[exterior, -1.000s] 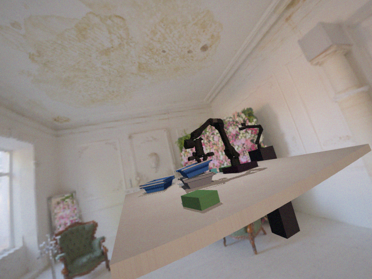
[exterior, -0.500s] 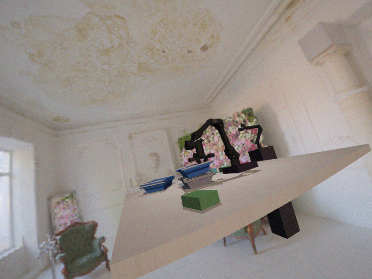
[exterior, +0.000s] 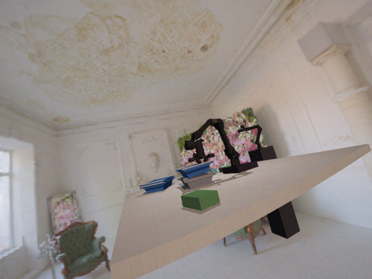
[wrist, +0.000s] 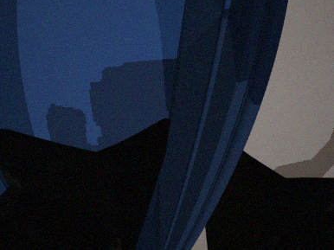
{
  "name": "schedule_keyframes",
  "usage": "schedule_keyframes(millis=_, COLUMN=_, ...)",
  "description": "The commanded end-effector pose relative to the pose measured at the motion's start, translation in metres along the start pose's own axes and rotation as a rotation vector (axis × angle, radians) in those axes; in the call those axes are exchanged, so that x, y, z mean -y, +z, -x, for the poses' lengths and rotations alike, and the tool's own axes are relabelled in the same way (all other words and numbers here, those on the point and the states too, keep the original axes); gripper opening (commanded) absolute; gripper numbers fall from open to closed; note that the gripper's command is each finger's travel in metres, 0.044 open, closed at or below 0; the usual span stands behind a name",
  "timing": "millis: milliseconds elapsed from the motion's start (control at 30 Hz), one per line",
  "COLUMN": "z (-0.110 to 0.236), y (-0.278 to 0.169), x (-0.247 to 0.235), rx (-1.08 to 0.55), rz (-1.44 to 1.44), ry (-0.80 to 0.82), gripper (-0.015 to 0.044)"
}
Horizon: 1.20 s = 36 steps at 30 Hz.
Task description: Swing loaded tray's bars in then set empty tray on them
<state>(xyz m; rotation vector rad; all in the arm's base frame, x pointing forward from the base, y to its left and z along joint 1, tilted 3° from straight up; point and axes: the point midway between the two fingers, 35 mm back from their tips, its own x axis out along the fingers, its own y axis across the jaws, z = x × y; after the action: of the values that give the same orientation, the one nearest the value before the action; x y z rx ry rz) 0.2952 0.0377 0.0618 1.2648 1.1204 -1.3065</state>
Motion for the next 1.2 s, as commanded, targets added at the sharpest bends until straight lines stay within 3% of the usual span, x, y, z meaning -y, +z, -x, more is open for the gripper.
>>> schedule_keyframes(millis=0, z=-0.004, y=0.000, x=0.002, rx=0.000, rz=-0.001, ry=-0.017, gripper=0.0117)
schedule_keyframes(millis=733, z=-0.004, y=0.000, x=0.002, rx=0.000, rz=-0.001, ry=-0.017, gripper=0.0440)
schedule_keyframes(millis=1000, z=-0.001, y=0.000, x=0.002, rx=0.003, rz=0.001, ry=-0.017, gripper=0.0440)
schedule_keyframes(millis=1167, z=0.019, y=-0.001, x=-0.002, rx=0.002, rz=0.000, ry=-0.017, gripper=0.0440)
